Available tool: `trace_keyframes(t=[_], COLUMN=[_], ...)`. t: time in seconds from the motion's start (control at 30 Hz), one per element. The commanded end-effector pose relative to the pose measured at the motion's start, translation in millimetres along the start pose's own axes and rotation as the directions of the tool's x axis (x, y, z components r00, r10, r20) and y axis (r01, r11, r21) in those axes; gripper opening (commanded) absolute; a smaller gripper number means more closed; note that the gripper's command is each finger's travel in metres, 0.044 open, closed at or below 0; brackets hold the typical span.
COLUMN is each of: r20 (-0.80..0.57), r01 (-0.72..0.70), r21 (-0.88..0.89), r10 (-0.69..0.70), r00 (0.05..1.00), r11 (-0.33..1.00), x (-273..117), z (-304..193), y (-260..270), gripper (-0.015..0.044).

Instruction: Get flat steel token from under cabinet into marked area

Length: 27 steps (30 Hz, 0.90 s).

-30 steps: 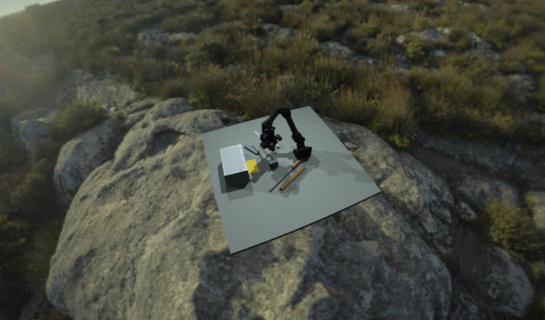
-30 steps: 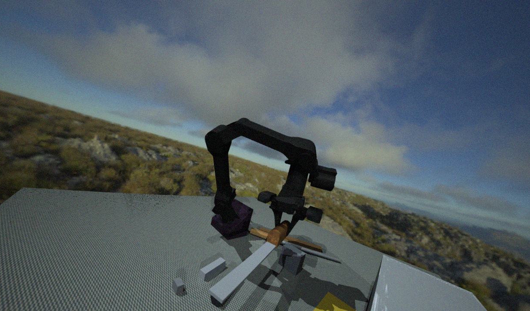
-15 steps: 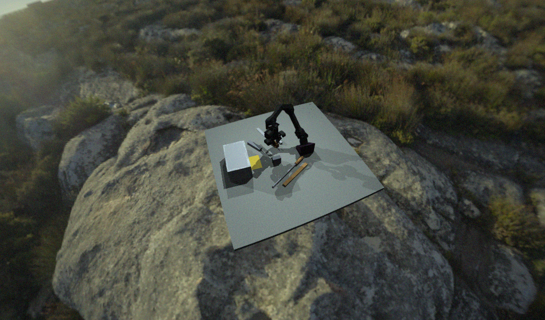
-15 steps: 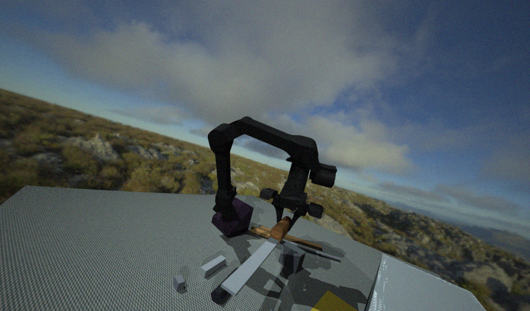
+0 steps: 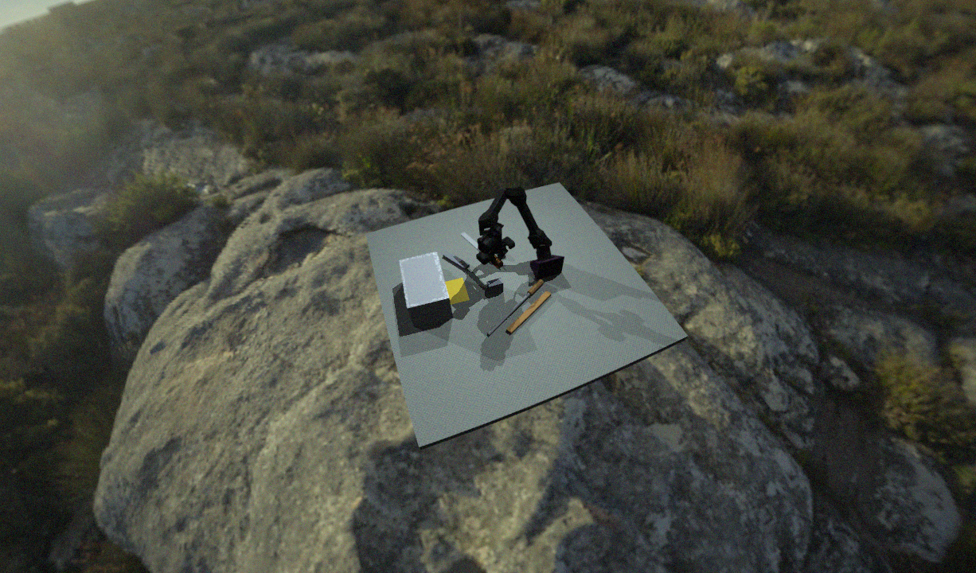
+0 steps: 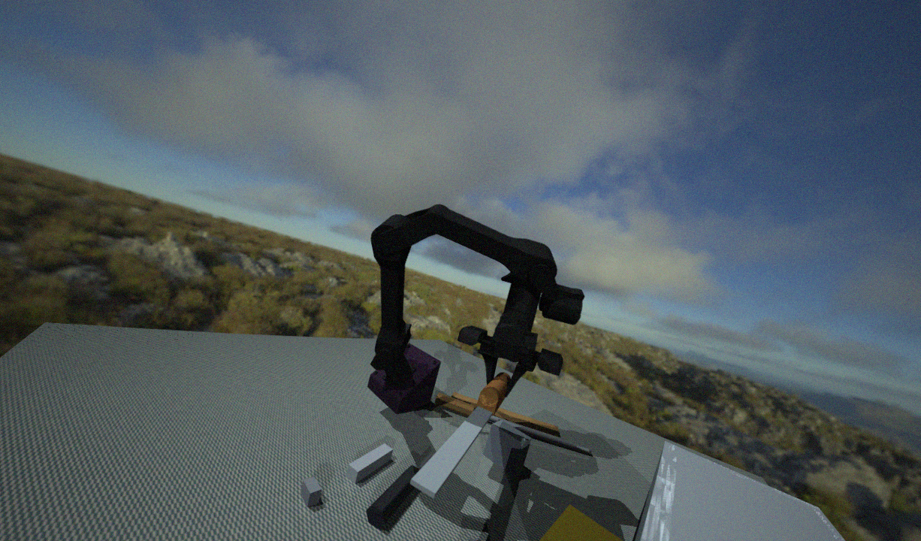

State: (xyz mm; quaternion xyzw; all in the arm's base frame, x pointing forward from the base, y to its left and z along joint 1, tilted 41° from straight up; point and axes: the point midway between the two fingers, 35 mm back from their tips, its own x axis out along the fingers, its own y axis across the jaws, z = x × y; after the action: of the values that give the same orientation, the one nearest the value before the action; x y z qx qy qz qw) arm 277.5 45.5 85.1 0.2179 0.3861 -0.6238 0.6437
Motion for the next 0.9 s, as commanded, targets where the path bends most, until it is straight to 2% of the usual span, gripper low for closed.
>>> trace_keyframes(t=[0.0, 0.87], r20=[0.007, 0.004], r01=[-0.006, -0.007], r21=[-0.004, -0.007], r10=[0.006, 0.007], r00=[1.0, 1.0], r11=[1.0, 1.0], x=[-1.2, -1.1], z=[-10.0, -63.2], y=[0.3, 2.0], gripper=[0.0, 0.0])
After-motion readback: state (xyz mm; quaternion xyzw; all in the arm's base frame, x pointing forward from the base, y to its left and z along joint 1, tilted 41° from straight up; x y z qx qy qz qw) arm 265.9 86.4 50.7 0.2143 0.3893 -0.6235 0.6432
